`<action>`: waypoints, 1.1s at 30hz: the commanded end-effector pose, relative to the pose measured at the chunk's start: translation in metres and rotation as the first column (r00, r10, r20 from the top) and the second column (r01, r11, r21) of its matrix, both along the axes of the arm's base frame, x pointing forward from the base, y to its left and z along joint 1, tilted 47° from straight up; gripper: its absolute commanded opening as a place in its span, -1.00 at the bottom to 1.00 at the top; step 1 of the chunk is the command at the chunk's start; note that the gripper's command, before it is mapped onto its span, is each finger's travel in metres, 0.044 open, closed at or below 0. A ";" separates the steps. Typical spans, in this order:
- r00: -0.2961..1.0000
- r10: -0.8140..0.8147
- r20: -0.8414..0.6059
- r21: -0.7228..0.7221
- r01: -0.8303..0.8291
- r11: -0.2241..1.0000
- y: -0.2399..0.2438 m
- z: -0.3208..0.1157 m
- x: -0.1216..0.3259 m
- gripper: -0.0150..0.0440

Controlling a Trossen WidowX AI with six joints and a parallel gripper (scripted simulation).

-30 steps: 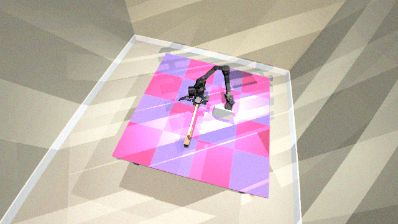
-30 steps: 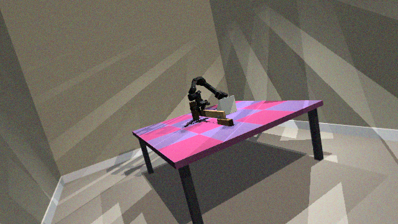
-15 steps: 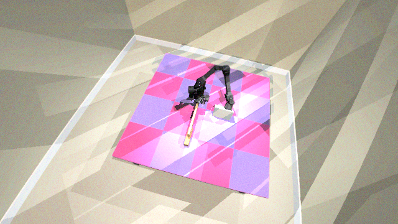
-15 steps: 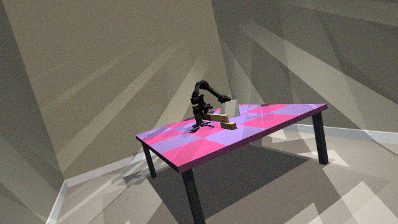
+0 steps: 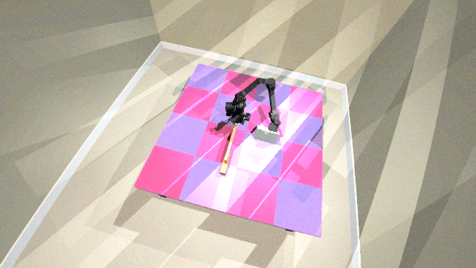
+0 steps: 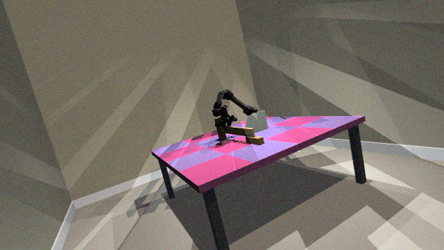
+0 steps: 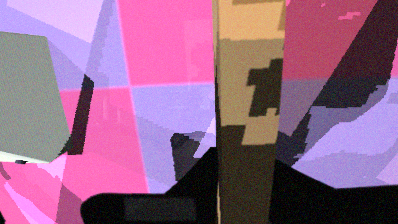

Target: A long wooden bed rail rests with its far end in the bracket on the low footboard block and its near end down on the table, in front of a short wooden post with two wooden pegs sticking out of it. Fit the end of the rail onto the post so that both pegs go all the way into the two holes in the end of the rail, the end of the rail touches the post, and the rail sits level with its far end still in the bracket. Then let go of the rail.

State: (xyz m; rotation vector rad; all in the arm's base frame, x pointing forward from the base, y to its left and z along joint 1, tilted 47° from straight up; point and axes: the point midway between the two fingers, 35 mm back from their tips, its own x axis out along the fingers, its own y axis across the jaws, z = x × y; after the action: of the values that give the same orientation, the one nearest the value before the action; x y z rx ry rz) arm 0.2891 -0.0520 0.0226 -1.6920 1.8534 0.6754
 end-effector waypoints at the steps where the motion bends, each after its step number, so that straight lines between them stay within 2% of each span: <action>1: 1.000 0.005 0.006 0.003 -0.005 1.000 0.000 0.005 0.001 -0.49; 33: 1.000 0.005 0.006 0.003 -0.005 1.000 -0.008 0.011 0.000 -0.49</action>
State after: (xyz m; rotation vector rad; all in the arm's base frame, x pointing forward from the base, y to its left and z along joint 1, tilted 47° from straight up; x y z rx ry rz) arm 0.2883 -0.0599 0.0292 -1.6897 1.8537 0.6788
